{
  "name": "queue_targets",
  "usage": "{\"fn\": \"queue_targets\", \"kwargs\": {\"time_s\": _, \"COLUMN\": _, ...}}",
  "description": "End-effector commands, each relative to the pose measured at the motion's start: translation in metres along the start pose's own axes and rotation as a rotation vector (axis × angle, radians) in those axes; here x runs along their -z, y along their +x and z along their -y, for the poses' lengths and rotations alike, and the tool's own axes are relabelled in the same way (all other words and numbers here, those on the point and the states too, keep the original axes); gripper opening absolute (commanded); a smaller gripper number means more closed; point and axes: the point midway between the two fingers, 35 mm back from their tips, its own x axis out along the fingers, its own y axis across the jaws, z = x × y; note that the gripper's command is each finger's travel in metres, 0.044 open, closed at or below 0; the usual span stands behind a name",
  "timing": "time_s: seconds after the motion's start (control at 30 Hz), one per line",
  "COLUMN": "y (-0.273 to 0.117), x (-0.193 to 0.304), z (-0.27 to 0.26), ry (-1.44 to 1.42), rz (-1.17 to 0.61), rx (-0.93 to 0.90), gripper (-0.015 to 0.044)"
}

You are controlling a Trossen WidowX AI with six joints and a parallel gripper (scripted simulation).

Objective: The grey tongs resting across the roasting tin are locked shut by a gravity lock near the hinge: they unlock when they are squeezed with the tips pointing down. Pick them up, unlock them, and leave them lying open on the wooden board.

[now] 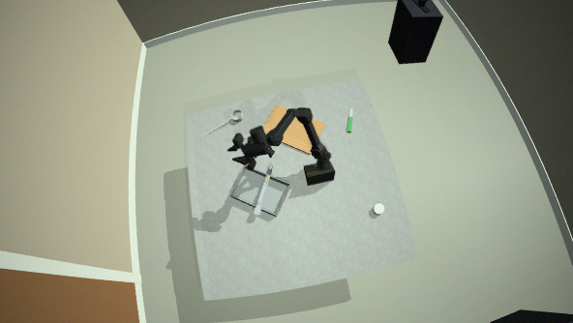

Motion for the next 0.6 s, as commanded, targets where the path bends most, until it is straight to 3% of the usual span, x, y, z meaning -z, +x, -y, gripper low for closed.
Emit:
{"fn": "queue_targets", "kwargs": {"time_s": 0.0, "y": 0.018, "x": -0.007, "z": 0.064, "ry": -0.059, "rz": 0.033, "rx": 0.109, "gripper": 0.0260}}
{"fn": "queue_targets", "kwargs": {"time_s": 0.27, "y": 0.030, "x": -0.056, "z": 0.202, "ry": -0.178, "rz": 0.158, "rx": 0.368, "gripper": 0.0260}}
{"fn": "queue_targets", "kwargs": {"time_s": 0.57, "y": -0.001, "x": -0.144, "z": 0.319, "ry": -0.299, "rz": 0.356, "rx": 0.630, "gripper": 0.0260}}
